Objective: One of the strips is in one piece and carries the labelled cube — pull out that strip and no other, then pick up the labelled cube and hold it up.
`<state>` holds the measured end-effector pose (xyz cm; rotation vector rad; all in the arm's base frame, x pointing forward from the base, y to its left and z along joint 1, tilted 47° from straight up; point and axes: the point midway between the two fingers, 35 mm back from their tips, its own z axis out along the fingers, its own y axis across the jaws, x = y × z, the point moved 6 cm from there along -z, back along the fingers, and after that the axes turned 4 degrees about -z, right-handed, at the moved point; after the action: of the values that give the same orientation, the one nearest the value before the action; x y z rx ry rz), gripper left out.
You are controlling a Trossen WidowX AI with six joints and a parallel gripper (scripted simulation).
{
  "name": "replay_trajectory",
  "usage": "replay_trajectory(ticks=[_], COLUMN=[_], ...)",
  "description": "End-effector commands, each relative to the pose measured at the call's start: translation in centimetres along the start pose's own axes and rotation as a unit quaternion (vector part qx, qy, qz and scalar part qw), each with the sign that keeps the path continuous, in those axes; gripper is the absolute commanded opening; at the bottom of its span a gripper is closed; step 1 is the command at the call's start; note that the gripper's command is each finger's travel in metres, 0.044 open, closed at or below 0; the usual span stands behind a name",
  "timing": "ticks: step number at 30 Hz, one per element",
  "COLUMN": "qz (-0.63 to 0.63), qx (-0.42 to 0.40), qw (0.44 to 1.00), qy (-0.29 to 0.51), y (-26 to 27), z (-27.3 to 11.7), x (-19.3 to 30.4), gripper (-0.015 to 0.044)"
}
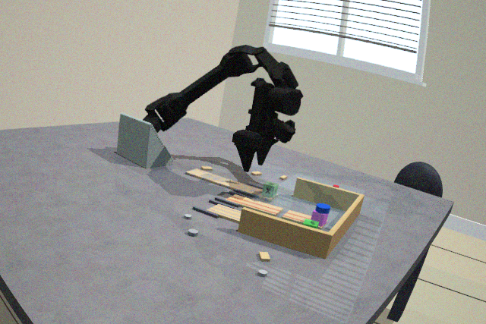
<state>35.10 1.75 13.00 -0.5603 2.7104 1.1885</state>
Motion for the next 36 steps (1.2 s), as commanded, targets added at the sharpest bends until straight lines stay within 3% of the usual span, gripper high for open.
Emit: replay_trajectory(ticks=[1, 10, 18, 36], qz=[0.001, 0.000, 0.000, 0.000], qx=[-0.002, -0.002, -0.002, -0.002], qw=[1.000, 1.000, 1.000, 1.000], qy=[0.001, 0.000, 0.000, 0.000], y=[0.0, -0.2, -0.2, -0.2], z=[0.0, -0.3, 0.8, 3.7], x=[-1.5, -5.2, -5.3, -5.4], gripper=[0.0440, 0.0440, 0.0250, 0.0250])
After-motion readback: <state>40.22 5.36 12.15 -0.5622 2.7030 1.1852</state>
